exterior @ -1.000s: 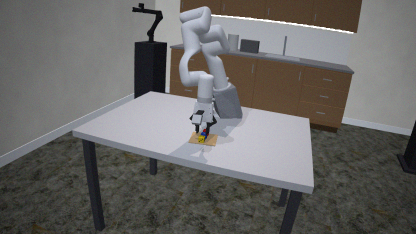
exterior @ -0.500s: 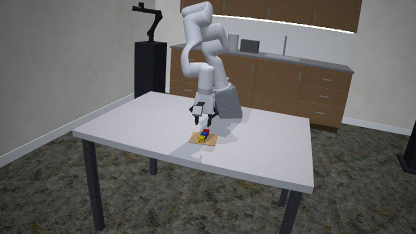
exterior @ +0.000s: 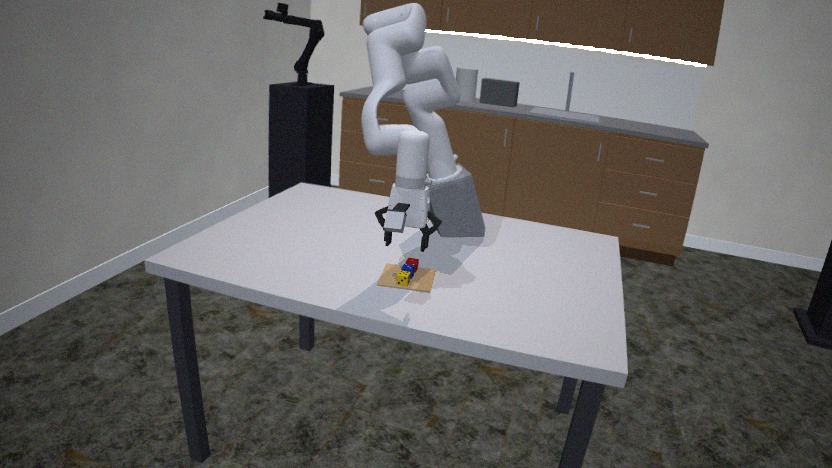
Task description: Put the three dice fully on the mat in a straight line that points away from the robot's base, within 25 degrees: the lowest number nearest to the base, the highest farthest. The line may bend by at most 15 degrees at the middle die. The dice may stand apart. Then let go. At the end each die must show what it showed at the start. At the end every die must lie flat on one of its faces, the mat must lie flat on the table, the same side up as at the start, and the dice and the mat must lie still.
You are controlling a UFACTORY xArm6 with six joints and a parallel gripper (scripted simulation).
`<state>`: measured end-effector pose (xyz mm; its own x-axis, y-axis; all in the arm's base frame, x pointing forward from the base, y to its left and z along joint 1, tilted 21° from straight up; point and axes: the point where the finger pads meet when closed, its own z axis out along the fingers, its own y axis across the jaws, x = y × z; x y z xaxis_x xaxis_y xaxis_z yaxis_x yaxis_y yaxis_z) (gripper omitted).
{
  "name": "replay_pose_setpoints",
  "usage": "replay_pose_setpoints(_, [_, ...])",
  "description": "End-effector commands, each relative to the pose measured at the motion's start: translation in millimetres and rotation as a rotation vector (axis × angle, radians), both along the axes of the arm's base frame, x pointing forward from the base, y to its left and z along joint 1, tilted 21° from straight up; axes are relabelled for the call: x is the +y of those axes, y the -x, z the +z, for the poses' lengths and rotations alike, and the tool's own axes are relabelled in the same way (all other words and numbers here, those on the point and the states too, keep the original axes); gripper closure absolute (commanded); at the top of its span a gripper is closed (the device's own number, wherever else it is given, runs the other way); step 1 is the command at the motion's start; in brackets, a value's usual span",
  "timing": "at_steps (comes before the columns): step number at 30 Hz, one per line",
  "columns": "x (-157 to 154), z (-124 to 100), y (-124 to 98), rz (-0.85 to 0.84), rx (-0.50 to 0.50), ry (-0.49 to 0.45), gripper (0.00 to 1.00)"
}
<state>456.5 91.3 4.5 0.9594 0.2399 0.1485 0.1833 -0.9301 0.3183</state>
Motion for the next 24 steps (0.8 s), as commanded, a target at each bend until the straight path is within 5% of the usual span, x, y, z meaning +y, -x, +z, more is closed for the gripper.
replay_pose_setpoints(1, [1,1,-1,0.001,-0.003,-0.001,0.0])
replay_pose_setpoints(12, [3,8,0,0.001,-0.003,-0.001,0.0])
replay_pose_setpoints(24, [17,57,12,0.001,-0.003,-0.001,0.0])
